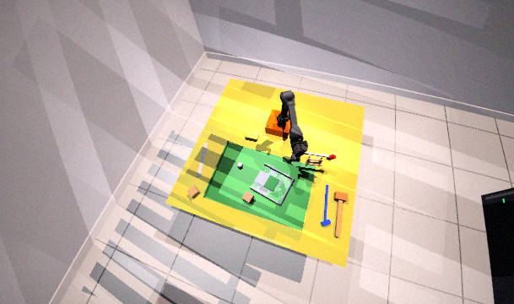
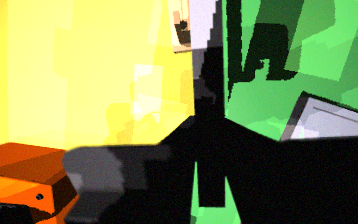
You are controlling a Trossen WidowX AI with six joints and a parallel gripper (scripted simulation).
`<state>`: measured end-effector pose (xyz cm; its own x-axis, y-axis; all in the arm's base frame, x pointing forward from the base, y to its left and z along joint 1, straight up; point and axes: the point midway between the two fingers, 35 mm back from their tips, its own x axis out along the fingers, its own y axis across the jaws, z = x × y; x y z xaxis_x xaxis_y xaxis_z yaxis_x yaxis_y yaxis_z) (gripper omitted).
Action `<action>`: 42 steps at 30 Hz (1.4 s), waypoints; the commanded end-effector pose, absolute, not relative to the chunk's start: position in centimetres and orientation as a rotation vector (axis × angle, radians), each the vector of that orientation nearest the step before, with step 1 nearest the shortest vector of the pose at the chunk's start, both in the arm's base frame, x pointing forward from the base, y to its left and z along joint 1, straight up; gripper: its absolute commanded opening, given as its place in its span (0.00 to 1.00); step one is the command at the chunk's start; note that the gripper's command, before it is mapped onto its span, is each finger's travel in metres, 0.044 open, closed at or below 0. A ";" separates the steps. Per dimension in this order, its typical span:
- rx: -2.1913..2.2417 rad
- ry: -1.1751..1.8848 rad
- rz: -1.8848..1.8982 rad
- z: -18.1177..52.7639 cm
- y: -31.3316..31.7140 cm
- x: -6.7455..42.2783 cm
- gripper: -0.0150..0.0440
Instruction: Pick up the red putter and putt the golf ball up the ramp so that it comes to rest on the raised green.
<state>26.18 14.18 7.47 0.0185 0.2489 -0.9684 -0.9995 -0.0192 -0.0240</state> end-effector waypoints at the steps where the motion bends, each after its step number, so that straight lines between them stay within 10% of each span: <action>1: -1.003 1.034 1.253 7.6 12.7 27.0 0.25; 42: -0.361 1.414 0.406 8.8 -10.0 28.3 0.25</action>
